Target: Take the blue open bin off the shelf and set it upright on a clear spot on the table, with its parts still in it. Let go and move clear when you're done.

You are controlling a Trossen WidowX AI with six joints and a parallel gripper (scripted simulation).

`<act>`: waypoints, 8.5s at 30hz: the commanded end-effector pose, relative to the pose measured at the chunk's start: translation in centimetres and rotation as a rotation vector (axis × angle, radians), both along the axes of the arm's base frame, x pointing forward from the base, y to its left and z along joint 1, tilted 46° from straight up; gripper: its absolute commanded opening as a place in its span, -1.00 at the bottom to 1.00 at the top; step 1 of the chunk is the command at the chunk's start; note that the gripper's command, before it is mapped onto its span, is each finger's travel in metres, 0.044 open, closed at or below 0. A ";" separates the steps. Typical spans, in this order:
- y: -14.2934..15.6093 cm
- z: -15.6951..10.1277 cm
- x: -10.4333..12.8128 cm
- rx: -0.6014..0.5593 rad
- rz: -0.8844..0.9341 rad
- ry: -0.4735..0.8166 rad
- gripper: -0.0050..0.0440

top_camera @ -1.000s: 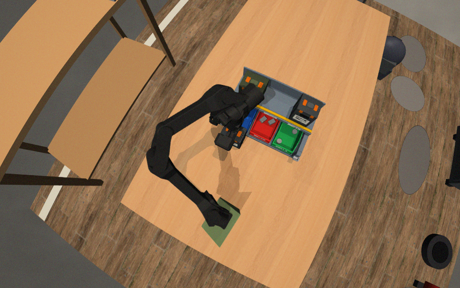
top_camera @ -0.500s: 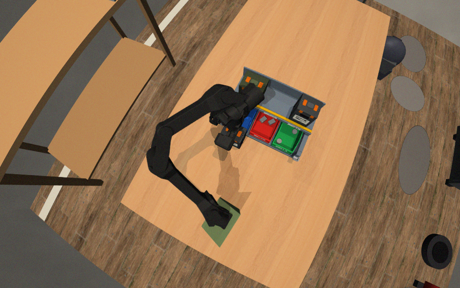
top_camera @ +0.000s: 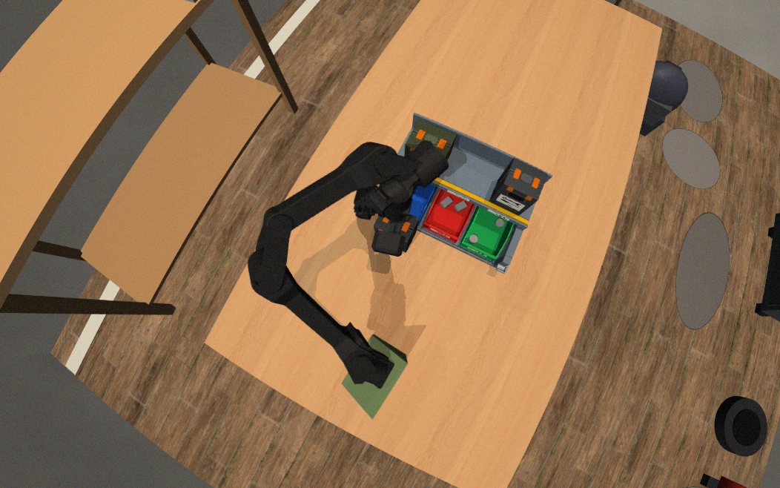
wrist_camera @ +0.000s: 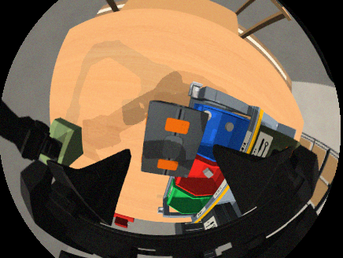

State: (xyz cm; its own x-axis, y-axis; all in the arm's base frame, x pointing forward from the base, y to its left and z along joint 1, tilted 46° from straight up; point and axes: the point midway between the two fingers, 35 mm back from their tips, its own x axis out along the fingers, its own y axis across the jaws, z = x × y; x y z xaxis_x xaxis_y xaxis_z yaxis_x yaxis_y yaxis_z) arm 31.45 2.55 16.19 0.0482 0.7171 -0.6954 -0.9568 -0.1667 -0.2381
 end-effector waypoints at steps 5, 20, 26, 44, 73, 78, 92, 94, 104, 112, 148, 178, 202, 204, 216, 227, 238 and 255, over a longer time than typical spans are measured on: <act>-0.1 0.3 0.1 -0.004 0.012 -0.025 1.00; -0.1 0.3 0.1 -0.007 0.042 -0.054 1.00; 0.0 0.3 0.1 0.008 -0.144 0.135 1.00; 0.0 0.3 0.1 0.021 -0.319 0.316 1.00; -0.1 0.3 0.1 0.037 -0.525 0.528 1.00; 0.0 0.3 0.1 0.047 -0.670 0.677 1.00; 0.0 0.3 0.1 0.055 -0.772 0.784 1.00; 0.0 0.3 0.1 0.061 -0.845 0.858 1.00; 0.0 0.3 0.1 0.061 -0.845 0.858 1.00; 0.0 0.3 0.1 0.074 -1.020 1.039 1.00; -0.1 0.3 0.1 0.100 -1.370 1.403 1.00; -0.1 0.3 0.1 0.121 -1.684 1.733 1.00; 0.0 0.4 0.1 0.136 -1.896 1.953 1.00; 0.0 0.4 0.1 0.136 -1.896 1.953 1.00; 0.0 0.3 0.1 0.150 -2.073 2.135 1.00; -0.1 0.3 0.1 0.156 -2.140 2.204 1.00; 0.0 0.3 0.1 0.166 -2.249 2.315 1.00; 0.0 0.3 0.1 0.176 -2.348 2.415 1.00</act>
